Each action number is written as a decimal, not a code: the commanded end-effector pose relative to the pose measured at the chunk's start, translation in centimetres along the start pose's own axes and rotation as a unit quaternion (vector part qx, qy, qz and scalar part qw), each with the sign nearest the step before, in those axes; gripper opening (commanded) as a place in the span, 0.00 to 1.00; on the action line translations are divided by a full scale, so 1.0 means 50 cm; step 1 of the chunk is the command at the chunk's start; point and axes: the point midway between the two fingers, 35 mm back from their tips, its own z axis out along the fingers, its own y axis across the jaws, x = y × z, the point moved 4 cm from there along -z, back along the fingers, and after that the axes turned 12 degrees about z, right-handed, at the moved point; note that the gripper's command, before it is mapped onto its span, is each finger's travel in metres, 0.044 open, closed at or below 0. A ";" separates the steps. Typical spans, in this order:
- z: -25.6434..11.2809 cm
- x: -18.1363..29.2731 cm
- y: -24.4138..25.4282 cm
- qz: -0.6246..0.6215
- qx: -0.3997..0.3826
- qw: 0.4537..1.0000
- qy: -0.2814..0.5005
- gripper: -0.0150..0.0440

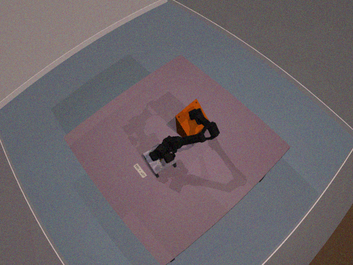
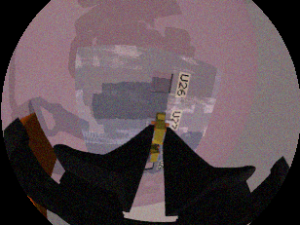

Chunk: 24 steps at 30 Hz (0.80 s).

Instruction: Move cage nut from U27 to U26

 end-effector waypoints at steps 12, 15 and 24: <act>-0.001 -0.003 -0.005 -0.002 -0.012 1.000 0.001 0.30; -0.001 -0.003 -0.006 -0.002 -0.014 1.000 0.001 0.30; -0.001 -0.004 -0.008 -0.002 -0.020 1.000 0.003 0.30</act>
